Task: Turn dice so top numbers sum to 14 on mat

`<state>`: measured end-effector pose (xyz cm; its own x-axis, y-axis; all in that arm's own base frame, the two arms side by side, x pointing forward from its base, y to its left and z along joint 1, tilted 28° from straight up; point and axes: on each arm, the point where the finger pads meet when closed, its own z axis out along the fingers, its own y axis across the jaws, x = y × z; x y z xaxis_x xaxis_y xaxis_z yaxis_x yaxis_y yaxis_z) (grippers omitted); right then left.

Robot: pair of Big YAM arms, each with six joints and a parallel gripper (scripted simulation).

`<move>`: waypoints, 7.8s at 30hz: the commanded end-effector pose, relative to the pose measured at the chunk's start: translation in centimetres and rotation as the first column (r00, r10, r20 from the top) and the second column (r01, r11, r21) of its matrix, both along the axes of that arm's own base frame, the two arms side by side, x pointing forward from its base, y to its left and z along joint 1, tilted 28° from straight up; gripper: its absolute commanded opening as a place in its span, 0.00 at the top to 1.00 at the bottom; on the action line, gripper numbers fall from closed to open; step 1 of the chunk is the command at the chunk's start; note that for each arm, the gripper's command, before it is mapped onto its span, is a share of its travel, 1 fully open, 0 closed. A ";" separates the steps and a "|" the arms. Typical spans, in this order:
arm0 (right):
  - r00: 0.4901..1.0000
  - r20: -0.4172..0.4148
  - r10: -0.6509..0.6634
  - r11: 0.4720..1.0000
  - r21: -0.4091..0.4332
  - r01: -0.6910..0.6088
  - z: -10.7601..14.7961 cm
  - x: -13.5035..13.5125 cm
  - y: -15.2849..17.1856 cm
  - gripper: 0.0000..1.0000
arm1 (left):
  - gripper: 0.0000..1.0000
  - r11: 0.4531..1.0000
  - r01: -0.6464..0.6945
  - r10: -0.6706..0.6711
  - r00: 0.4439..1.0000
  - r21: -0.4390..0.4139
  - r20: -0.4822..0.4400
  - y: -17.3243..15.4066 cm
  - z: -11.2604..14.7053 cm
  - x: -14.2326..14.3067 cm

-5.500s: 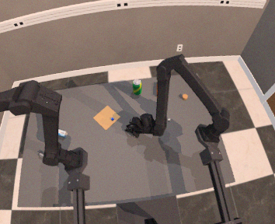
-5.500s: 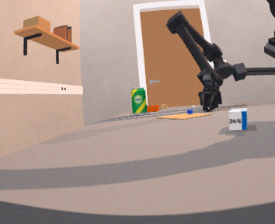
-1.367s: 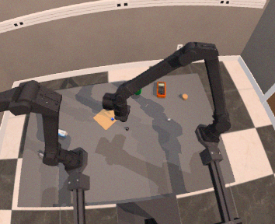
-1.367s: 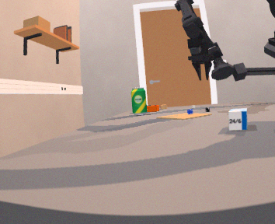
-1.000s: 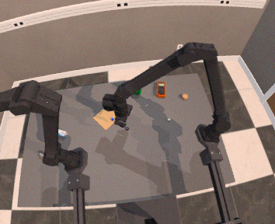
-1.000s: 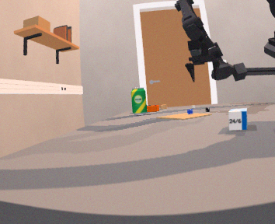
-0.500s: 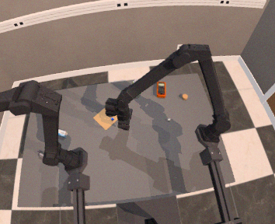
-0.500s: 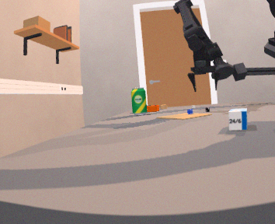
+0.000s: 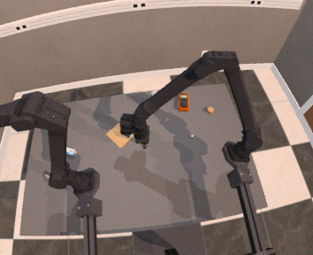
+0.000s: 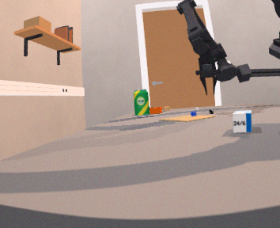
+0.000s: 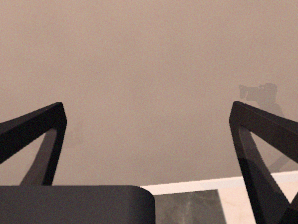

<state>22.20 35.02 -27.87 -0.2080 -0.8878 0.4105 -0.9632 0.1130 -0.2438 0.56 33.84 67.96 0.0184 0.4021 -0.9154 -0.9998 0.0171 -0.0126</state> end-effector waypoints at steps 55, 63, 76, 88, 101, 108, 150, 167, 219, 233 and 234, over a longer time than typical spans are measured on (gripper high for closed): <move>1.000 0.012 0.004 1.000 0.031 -0.004 -3.2 1.7 0.1 0.70 | 0.00 0.998 -0.009 0.010 1.000 0.054 -0.012 -1.7 1.7 -0.3; 1.000 0.013 -0.002 1.000 0.031 0.002 -4.0 2.0 -0.4 0.70 | 0.00 0.998 -0.009 0.010 1.000 0.054 -0.012 -1.7 1.7 -0.3; 1.000 0.013 0.000 1.000 0.028 0.000 -5.0 2.0 -0.9 0.70 | 0.00 0.998 -0.009 0.010 1.000 0.054 -0.012 -1.7 1.7 -0.3; 1.000 0.012 0.003 1.000 0.027 -0.004 -4.9 1.8 -0.9 0.70 | 0.00 0.998 -0.009 0.010 1.000 0.054 -0.012 -1.7 1.7 -0.3; 1.000 0.012 0.003 1.000 0.027 -0.003 -4.9 1.9 -0.8 0.70 | 0.00 0.998 -0.009 0.010 1.000 0.054 -0.012 -1.7 1.7 -0.3; 1.000 0.010 0.001 1.000 0.023 -0.001 -5.0 1.9 -1.0 0.70 | 0.00 0.998 -0.009 0.010 1.000 0.054 -0.012 -1.7 1.7 -0.3; 1.000 0.013 0.014 0.999 0.028 -0.015 -6.9 1.9 -1.5 0.70 | 0.00 0.998 -0.009 0.010 1.000 0.054 -0.012 -1.7 1.7 -0.3; 1.000 0.013 0.004 1.000 0.027 -0.005 -7.0 2.2 -1.8 0.70 | 0.00 0.998 -0.009 0.010 1.000 0.054 -0.012 -1.7 1.7 -0.3; 1.000 0.013 0.004 1.000 0.027 -0.004 -7.0 2.2 -1.8 0.89 | 0.00 0.998 -0.009 0.010 1.000 0.054 -0.012 -1.7 1.7 -0.3; 1.000 0.012 0.010 1.000 0.021 -0.010 -4.4 1.1 -1.3 0.89 | 0.00 0.998 -0.009 0.010 1.000 0.054 -0.012 -1.7 1.7 -0.3; 1.000 0.009 0.009 1.000 0.017 -0.010 -4.0 0.8 -1.4 0.89 | 0.00 0.998 -0.009 0.010 1.000 0.054 -0.012 -1.7 1.7 -0.3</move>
